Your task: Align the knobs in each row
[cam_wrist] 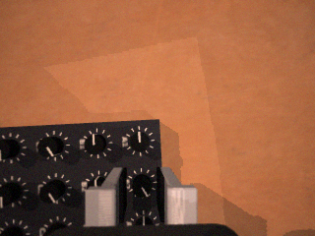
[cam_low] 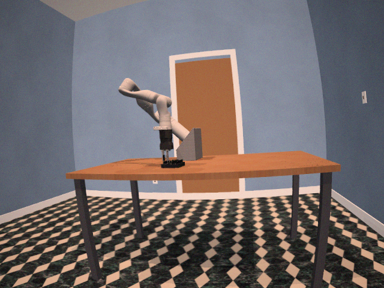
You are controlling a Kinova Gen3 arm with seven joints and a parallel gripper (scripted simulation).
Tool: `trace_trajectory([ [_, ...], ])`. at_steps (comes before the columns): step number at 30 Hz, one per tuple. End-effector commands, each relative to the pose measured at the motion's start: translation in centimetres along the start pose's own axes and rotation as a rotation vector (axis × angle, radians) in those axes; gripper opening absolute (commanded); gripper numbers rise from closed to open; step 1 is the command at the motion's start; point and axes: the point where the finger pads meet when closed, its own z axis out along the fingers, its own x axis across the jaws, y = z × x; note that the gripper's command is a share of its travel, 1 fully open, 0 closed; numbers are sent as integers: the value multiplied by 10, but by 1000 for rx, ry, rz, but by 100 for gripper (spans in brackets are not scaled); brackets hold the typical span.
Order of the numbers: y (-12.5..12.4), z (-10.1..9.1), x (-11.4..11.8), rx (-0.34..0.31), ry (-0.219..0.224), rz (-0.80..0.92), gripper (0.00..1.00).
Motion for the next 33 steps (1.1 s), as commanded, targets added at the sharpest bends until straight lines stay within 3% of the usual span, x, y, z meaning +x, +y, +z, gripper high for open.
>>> trace_trajectory([
  [1, 1, 2, 0, -1, 0, -1, 46],
  [33, 1, 8, 0, -1, 0, -1, 46],
])
